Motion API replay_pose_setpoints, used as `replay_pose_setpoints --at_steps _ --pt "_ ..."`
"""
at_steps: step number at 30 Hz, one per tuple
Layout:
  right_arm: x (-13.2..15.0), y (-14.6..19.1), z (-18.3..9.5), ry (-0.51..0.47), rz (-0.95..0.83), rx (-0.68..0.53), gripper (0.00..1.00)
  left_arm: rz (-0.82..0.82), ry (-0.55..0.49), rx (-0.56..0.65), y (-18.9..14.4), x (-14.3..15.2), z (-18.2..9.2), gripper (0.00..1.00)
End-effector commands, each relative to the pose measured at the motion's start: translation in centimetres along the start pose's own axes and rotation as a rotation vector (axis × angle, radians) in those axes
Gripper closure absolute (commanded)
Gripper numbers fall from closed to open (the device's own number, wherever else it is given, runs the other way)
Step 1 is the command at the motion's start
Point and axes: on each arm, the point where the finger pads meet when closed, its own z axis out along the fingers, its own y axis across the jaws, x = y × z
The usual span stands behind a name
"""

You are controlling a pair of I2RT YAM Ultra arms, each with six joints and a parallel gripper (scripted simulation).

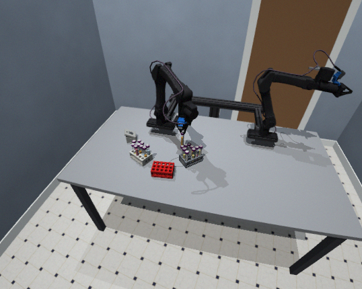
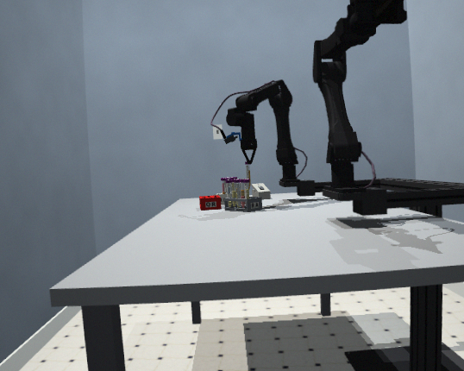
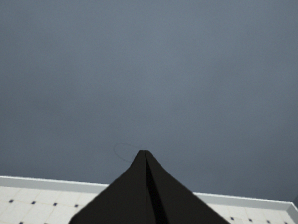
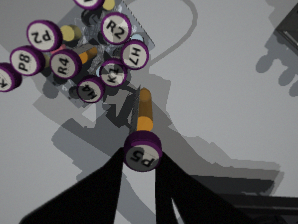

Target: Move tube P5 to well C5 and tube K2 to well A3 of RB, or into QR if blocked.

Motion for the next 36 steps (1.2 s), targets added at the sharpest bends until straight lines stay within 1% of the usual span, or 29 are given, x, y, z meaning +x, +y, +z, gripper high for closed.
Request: replay_pose_setpoints --at_steps 1,10,15,17,18,21,32,36 --pt "-0.7 -0.5 -0.5 -0.028 -0.028 -0.02 1.0 0.006 -0.059 0.0 0.2 -2.6 -1.1 1.0" --pt "-2.7 -2.7 -0.1 -0.017 -0.028 -0.01 1.0 0.006 -0.059 0.0 0.2 -2.6 -1.1 1.0" --pt "-4.6 -3.2 -0.3 -0.024 -0.028 -0.015 1.0 0.006 -0.059 0.0 0.2 -2.6 -1.1 1.0" --pt "-4.6 -3.2 -0.3 -0.024 -0.028 -0.015 1.0 0.006 -0.059 0.0 0.2 -2.6 -1.1 1.0" --pt "-5.0 -3.4 -1.0 -0.042 -0.028 -0.03 1.0 0.006 -0.059 0.0 0.2 -2.6 -1.1 1.0" --pt "-5.6 -4.1 -0.4 -0.023 -0.028 -0.016 1.0 0.006 -0.059 0.0 0.2 -2.6 -1.1 1.0" --pt "-8.0 -6.9 -0.4 -0.013 -0.028 -0.008 1.0 0.006 -0.059 0.0 0.2 -2.6 -1.1 1.0" --pt "-8.4 -7.4 -0.4 -0.009 -0.028 -0.008 1.0 0.006 -0.059 0.0 0.2 -2.6 -1.1 1.0"
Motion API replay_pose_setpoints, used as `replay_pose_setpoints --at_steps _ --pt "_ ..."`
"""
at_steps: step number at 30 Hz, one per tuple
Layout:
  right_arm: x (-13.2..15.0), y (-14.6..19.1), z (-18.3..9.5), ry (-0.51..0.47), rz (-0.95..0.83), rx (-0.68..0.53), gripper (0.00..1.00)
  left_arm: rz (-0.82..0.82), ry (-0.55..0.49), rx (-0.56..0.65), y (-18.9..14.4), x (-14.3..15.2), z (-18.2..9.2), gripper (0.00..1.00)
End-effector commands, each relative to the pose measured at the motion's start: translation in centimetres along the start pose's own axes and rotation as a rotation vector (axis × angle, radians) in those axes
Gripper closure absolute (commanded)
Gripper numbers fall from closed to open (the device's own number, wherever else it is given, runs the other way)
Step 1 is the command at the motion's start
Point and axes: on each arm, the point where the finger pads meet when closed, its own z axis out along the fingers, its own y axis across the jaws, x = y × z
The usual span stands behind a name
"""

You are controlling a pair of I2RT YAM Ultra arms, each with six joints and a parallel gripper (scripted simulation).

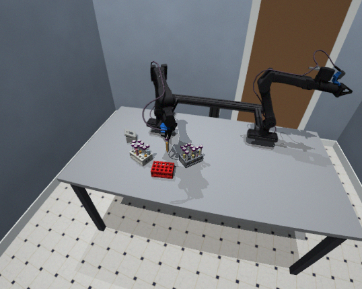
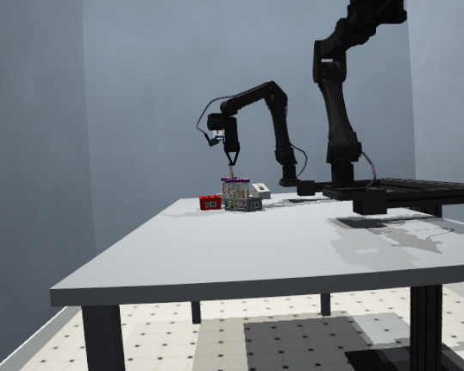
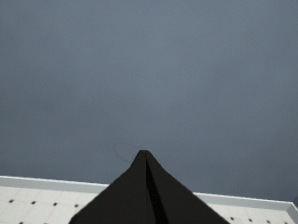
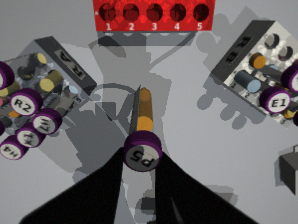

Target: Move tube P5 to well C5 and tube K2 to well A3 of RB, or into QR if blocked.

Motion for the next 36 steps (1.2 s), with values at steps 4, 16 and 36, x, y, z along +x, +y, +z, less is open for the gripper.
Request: replay_pose_setpoints --at_steps 4,16,36 --pt "-2.0 -1.1 -0.7 -0.014 -0.025 -0.007 1.0 0.006 -0.059 0.0 0.2 -2.6 -1.1 1.0" --pt "-2.5 -1.4 -1.6 -0.042 -0.235 -0.019 1.0 0.006 -0.059 0.0 0.2 -2.6 -1.1 1.0" --pt "-2.5 -1.4 -1.6 -0.047 -0.835 -0.006 1.0 0.006 -0.059 0.0 0.2 -2.6 -1.1 1.0"
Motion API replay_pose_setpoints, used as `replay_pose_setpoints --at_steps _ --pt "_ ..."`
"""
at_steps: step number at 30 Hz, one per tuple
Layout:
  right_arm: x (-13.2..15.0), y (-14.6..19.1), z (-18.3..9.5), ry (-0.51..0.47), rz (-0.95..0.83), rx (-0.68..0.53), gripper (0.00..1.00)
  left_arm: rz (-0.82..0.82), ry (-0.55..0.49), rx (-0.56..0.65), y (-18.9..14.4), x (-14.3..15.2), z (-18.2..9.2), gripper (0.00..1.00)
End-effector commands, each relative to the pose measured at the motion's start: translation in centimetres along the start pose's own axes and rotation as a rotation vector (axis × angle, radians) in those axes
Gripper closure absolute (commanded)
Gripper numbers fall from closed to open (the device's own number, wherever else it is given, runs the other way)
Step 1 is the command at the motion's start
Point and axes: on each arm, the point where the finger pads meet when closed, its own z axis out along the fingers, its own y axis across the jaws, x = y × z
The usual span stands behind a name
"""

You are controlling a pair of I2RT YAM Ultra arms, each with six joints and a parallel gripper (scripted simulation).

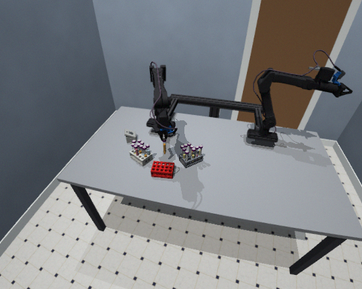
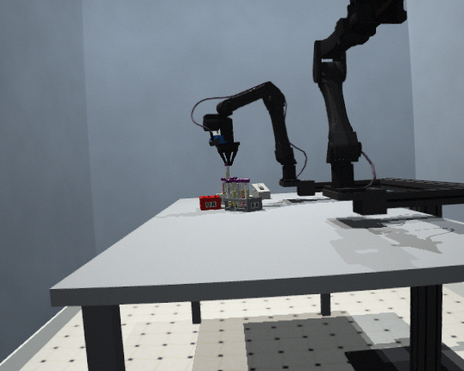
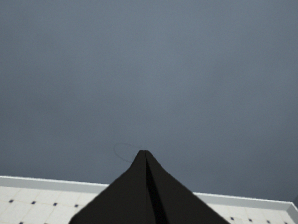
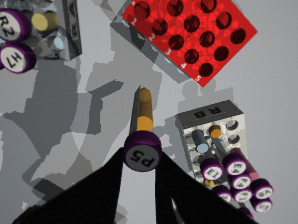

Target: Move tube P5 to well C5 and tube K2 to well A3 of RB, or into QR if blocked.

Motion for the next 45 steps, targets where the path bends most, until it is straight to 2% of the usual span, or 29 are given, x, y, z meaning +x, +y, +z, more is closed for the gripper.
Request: replay_pose_setpoints --at_steps 1,4,24,31,45 --pt "-0.7 -0.1 -1.5 -0.043 -0.172 0.008 1.0 0.006 -0.059 0.0 0.2 -2.6 -1.1 1.0" --pt "-0.7 -0.1 -1.5 -0.043 -0.26 0.01 1.0 0.006 -0.059 0.0 0.2 -2.6 -1.1 1.0" --pt "0.8 -5.6 -0.9 -0.016 -0.25 -0.002 1.0 0.006 -0.059 0.0 0.2 -2.6 -1.1 1.0" --pt "-0.2 -5.4 -0.9 -0.017 -0.27 -0.004 1.0 0.006 -0.059 0.0 0.2 -2.6 -1.1 1.0" --pt "-1.9 -7.2 -1.0 -0.017 -0.249 -0.003 1.0 0.006 -0.059 0.0 0.2 -2.6 -1.1 1.0"
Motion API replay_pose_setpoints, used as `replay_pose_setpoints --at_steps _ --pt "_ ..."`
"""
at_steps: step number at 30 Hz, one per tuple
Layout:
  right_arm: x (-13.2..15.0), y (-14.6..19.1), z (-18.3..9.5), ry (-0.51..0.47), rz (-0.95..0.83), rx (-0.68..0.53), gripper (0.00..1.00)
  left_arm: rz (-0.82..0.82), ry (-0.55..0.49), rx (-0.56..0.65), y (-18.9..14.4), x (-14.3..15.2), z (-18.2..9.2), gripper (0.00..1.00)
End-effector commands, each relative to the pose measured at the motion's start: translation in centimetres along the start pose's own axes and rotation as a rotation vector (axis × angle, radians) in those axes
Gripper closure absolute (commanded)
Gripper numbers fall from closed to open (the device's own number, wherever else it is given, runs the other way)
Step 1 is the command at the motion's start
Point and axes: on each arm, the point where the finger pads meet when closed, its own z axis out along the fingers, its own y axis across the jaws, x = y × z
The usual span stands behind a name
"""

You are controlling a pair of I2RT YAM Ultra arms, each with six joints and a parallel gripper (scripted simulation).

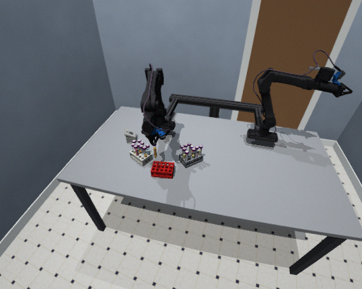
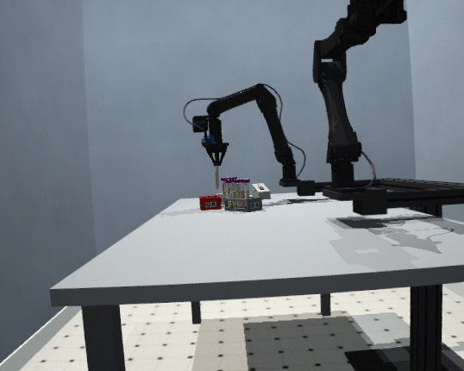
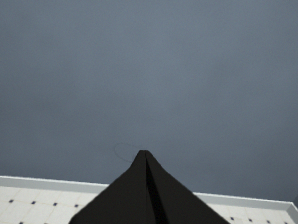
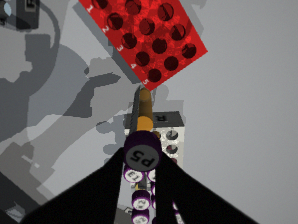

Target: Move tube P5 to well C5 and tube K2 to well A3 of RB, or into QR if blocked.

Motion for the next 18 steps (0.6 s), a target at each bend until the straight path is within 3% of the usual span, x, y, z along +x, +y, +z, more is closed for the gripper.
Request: replay_pose_setpoints --at_steps 1,18 --pt "-0.32 -0.69 -0.74 -0.014 0.005 -0.002 1.0 0.006 -0.059 0.0 0.16 -2.65 -1.07 1.0" --pt "-1.24 -1.33 -0.85 -0.017 0.001 0.01 1.0 0.006 -0.059 0.0 0.16 -2.65 -1.07 1.0"
